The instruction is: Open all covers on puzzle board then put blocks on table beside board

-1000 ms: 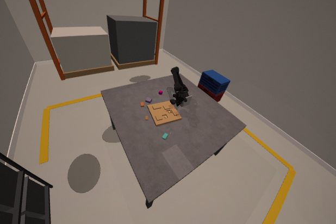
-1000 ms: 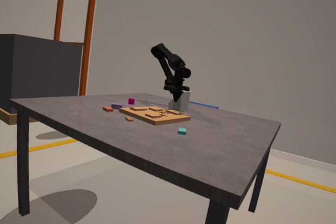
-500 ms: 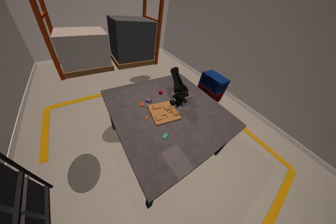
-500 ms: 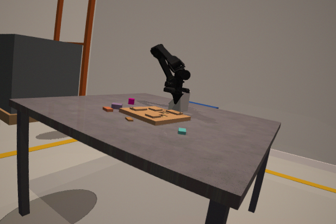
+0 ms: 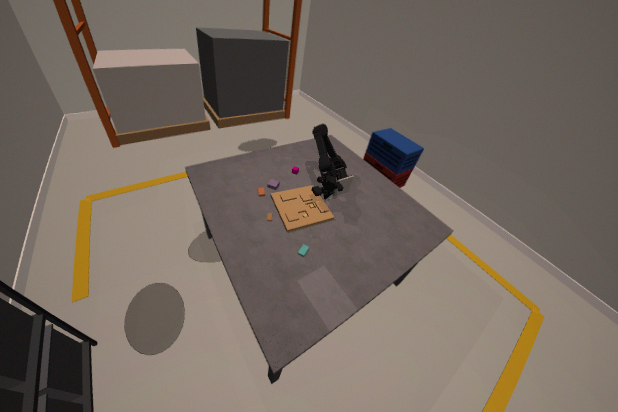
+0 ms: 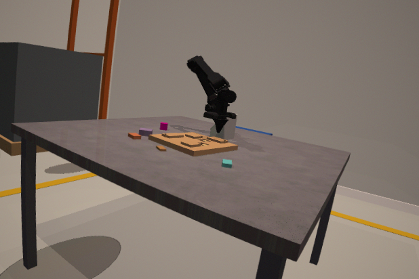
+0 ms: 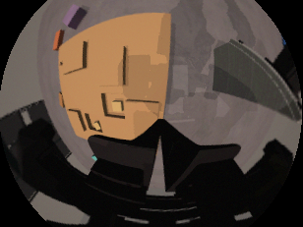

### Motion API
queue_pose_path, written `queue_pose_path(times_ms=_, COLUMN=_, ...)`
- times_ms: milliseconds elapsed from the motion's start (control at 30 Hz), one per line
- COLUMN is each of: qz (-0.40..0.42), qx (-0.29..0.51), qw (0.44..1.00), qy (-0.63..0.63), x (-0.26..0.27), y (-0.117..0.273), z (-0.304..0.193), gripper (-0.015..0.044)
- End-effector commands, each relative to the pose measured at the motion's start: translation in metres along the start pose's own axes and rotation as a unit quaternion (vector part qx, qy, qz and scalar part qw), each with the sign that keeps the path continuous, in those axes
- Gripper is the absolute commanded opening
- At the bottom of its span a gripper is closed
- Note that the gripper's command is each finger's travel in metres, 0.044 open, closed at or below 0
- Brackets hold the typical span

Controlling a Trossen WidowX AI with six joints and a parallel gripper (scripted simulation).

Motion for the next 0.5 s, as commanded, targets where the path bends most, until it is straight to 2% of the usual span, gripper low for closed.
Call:
queue_pose_path(times_ms=0, qz=-0.001, qx=-0.003, qw=1.0, qy=0.003, x=-0.001, y=-0.007, z=0.001, gripper=0.0)
queue_pose_path(times_ms=467, qz=0.0, qx=-0.004, qw=1.0, qy=0.003, x=-0.001, y=-0.02, z=0.002, gripper=0.0)
Point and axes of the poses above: the point midway between the two fingers, 35 mm back from their tips, its own y axis back along the fingers, its own x axis across the jaws, z = x × y, the point moved 5 cm from there along y, back along the fingers, and after that the axes turned 11 degrees about -y, right-handed, at the moved point
